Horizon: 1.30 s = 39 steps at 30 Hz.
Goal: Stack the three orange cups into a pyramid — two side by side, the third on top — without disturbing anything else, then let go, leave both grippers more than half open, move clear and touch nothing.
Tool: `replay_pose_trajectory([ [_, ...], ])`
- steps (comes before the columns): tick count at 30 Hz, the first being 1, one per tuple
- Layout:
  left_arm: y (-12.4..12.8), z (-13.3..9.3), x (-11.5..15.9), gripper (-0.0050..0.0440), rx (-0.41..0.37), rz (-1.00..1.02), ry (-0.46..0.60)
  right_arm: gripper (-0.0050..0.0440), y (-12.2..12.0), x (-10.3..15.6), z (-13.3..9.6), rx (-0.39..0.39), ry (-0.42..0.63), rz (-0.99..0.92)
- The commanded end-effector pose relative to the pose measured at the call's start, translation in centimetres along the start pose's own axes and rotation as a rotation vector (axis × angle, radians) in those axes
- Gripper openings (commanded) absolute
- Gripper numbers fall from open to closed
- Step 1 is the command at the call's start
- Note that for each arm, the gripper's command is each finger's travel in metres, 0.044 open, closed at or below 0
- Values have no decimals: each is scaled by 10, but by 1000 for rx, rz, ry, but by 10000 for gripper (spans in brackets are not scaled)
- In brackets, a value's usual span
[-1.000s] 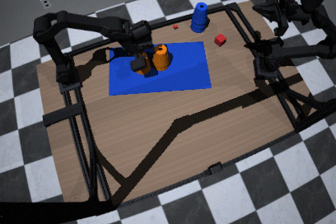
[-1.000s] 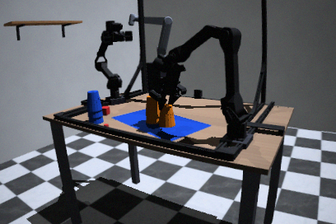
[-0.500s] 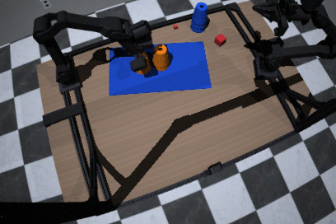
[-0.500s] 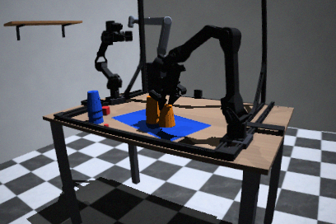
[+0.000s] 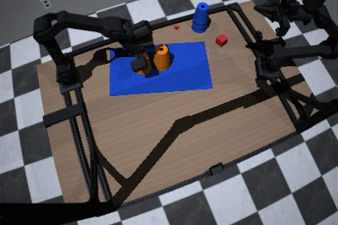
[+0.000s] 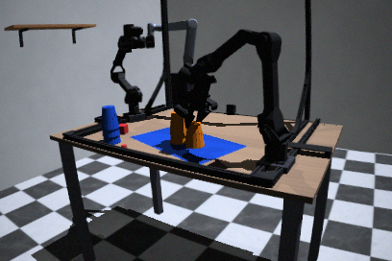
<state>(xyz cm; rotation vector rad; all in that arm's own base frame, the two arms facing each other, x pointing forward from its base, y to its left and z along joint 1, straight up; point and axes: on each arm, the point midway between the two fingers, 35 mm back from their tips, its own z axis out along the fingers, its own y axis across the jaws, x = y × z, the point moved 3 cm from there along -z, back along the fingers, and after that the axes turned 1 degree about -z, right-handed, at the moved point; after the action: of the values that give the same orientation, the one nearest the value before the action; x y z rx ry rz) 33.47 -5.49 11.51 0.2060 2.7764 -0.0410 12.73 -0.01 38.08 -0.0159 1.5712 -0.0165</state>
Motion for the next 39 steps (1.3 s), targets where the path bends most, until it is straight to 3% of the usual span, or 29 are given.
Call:
replay_pose_trajectory([
  [1, 0, 0, 0, 80, 0, 0, 1, 0, 0, 0, 0, 0, 0, 3],
  [39, 0, 0, 0, 300, 0, 0, 1, 0, 0, 0, 0, 0, 0, 3],
])
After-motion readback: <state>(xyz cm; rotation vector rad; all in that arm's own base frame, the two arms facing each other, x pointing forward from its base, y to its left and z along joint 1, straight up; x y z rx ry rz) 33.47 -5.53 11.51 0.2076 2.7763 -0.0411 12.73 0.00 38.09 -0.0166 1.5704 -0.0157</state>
